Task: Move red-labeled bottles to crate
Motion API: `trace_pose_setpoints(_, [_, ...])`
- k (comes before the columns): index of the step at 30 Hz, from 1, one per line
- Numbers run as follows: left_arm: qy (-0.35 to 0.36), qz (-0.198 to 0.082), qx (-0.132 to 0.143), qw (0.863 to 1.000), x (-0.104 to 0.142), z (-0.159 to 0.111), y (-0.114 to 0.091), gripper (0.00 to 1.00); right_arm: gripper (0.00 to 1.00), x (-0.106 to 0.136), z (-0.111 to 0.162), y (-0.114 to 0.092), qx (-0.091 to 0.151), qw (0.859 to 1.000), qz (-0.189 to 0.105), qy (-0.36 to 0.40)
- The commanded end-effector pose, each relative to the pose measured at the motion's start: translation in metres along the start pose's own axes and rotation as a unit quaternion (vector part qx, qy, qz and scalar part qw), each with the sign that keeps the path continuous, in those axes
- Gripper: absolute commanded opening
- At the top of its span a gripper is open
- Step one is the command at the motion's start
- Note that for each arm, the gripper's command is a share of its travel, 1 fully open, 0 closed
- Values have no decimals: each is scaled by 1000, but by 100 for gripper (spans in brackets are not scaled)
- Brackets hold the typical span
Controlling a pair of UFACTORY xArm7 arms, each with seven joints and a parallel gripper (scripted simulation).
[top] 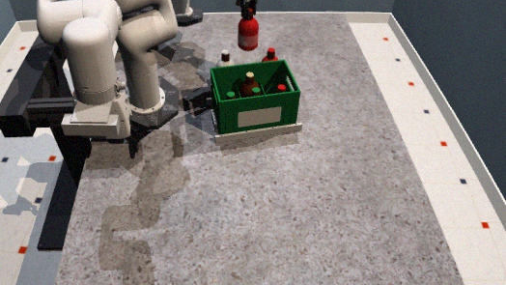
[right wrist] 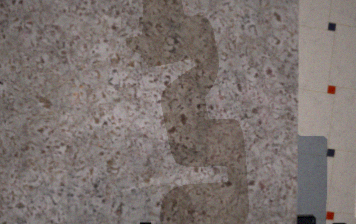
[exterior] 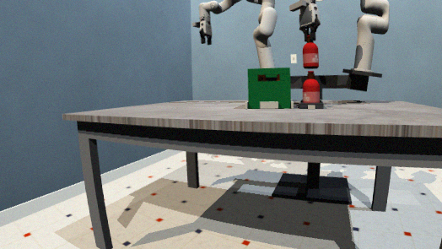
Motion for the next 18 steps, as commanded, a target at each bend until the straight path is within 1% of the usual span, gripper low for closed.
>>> trace_pose_setpoints(1, [0,2,1,1000,-1,0,-5,0,100,-1,0,-1,0,1000,2,0])
trace_pose_setpoints(18, [0,2,1,1000,-1,0,-10,0,100,-1,0,-1,0,1000,2,0])
Point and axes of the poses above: on each arm, the point where the finger pads meet when closed, its own y axis out along the fingers, its own z axis across the jaws, x = y × z, the point moved 9 cm from there along -y, back along the fingers, and after that the axes turned 12 degrees about -y, right-handed, at the moved point
